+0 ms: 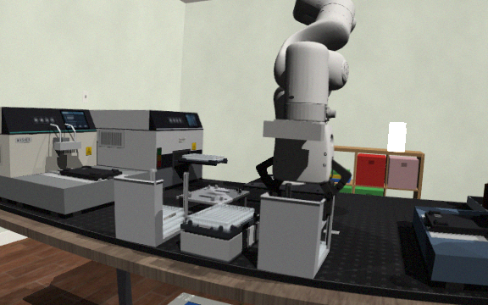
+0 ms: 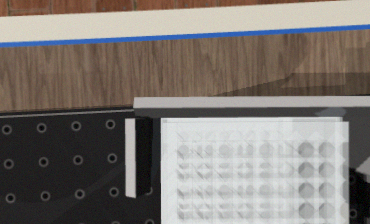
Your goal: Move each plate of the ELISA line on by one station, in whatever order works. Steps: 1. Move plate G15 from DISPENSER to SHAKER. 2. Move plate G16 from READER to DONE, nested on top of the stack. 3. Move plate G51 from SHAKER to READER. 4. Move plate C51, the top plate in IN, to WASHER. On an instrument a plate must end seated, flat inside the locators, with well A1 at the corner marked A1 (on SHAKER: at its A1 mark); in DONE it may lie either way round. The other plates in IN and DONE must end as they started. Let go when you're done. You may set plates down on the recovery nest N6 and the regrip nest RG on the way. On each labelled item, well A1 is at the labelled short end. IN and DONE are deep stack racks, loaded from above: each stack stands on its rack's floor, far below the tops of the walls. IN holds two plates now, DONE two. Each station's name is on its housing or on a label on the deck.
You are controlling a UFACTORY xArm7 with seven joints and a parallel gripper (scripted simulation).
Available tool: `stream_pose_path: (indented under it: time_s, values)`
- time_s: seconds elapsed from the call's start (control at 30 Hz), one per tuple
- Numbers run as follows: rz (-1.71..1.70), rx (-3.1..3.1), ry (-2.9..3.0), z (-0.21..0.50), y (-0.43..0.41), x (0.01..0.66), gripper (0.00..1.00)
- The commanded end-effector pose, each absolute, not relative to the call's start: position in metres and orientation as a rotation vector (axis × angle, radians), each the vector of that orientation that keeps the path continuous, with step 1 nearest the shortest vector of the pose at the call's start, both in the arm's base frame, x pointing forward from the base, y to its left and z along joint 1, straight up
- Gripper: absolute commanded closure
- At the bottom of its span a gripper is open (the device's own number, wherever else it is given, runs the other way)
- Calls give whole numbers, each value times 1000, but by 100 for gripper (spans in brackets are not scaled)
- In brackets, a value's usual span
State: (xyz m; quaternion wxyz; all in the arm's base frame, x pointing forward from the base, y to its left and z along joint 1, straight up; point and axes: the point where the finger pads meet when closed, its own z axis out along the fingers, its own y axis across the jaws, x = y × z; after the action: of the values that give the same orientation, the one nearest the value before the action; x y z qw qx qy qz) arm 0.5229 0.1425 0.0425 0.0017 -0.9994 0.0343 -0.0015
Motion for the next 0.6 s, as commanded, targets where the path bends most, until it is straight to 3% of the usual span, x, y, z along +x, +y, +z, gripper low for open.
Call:
stream_pose_path:
  time_s: [0.0, 0.57]
  values:
    - [-12, -3135, 108, 48, 143, 525, 100]
    - [-12, -3135, 108, 58, 143, 525, 100]
